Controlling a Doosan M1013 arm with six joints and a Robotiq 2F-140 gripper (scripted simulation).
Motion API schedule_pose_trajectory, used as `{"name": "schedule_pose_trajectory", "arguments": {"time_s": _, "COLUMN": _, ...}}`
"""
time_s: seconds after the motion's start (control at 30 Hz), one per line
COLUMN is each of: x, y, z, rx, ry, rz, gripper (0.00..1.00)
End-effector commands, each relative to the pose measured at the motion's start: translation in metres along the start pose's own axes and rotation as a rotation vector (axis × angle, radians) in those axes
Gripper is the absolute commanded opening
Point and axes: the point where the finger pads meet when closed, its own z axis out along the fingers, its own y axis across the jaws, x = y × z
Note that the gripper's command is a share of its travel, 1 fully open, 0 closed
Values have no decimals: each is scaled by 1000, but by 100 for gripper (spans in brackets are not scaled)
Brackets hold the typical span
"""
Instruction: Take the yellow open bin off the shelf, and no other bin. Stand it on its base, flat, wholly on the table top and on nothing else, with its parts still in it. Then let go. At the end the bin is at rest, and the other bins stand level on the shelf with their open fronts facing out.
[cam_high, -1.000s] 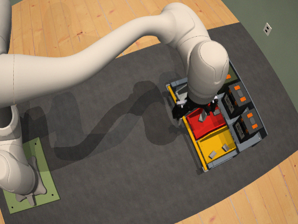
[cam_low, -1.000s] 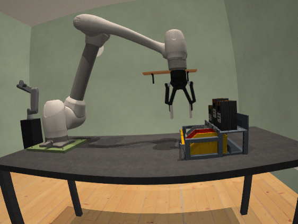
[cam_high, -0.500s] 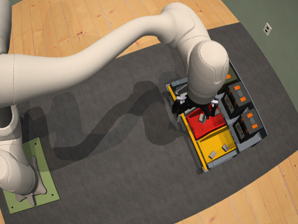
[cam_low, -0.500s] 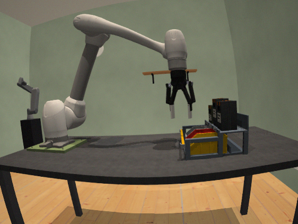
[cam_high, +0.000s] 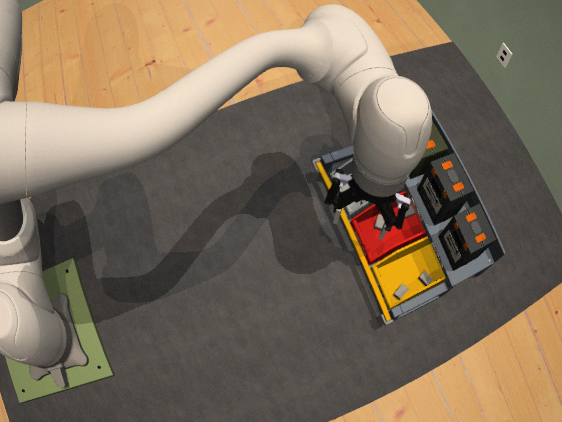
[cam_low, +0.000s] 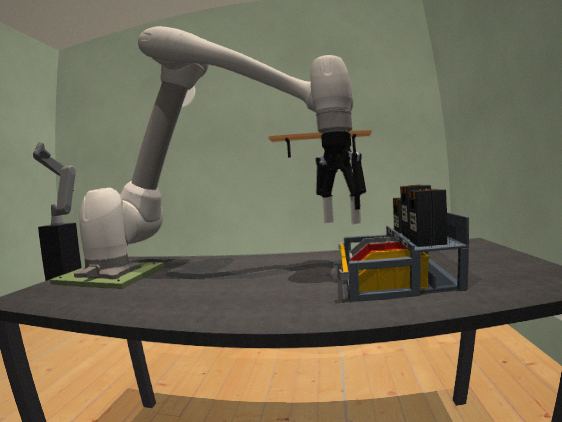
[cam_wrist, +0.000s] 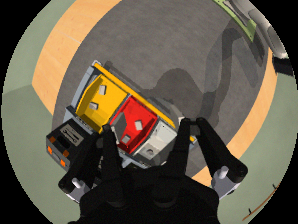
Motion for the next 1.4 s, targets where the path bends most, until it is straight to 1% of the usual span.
{"name": "schedule_pose_trajectory", "arguments": {"time_s": 0.0, "x": 0, "y": 0, "z": 0, "rx": 0, "ry": 0, "rz": 1, "gripper": 57}}
{"name": "schedule_pose_trajectory", "arguments": {"time_s": 0.13, "x": 0, "y": 0, "z": 0, "rx": 0, "ry": 0, "rz": 1, "gripper": 57}}
{"name": "schedule_pose_trajectory", "arguments": {"time_s": 0.3, "x": 0, "y": 0, "z": 0, "rx": 0, "ry": 0, "rz": 261, "gripper": 57}}
{"name": "schedule_pose_trajectory", "arguments": {"time_s": 0.7, "x": 0, "y": 0, "z": 0, "rx": 0, "ry": 0, "rz": 261, "gripper": 57}}
{"name": "schedule_pose_trajectory", "arguments": {"time_s": 0.87, "x": 0, "y": 0, "z": 0, "rx": 0, "ry": 0, "rz": 521, "gripper": 57}}
{"name": "schedule_pose_trajectory", "arguments": {"time_s": 1.27, "x": 0, "y": 0, "z": 0, "rx": 0, "ry": 0, "rz": 521, "gripper": 57}}
{"name": "schedule_pose_trajectory", "arguments": {"time_s": 1.37, "x": 0, "y": 0, "z": 0, "rx": 0, "ry": 0, "rz": 677, "gripper": 57}}
